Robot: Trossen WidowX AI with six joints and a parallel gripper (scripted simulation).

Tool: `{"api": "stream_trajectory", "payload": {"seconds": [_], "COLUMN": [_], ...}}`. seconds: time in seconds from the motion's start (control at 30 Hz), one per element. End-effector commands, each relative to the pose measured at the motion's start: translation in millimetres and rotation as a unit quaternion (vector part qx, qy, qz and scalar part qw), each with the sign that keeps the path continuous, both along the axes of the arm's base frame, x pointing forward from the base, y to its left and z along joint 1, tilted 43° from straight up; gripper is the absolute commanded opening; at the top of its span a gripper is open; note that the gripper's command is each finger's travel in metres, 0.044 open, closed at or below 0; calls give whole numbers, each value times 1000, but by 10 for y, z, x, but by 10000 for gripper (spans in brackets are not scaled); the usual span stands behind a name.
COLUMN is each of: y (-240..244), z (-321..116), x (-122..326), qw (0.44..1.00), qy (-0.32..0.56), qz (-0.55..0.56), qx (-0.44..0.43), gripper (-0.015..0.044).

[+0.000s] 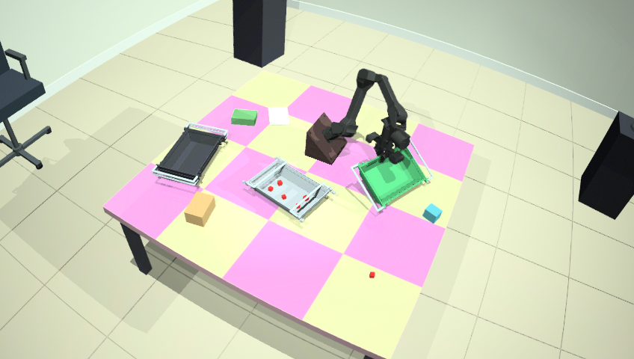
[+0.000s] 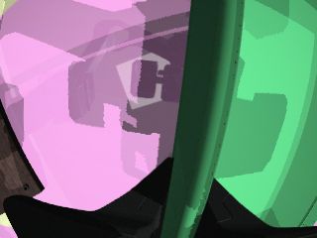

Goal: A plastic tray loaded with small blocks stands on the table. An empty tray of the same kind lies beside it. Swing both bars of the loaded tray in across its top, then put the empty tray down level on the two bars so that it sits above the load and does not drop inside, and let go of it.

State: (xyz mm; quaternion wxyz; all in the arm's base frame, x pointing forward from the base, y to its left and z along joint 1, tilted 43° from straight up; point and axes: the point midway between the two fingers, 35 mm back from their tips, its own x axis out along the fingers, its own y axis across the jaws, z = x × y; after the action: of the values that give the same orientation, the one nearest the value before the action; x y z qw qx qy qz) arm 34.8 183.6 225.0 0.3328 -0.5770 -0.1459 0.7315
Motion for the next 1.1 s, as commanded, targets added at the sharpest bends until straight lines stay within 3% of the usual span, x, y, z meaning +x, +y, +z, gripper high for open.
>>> {"api": "stream_trajectory", "payload": {"seconds": [0.0,0.8,1.07], "y": [-15,-171,-177], "z": [95,805,828], "x": [-10,90,92], "qw": [1000,1000,1000], "qy": [-7,-8,-8], "qz": [2,2,2], "qx": [16,15,15], "gripper": [0,0,0]}}
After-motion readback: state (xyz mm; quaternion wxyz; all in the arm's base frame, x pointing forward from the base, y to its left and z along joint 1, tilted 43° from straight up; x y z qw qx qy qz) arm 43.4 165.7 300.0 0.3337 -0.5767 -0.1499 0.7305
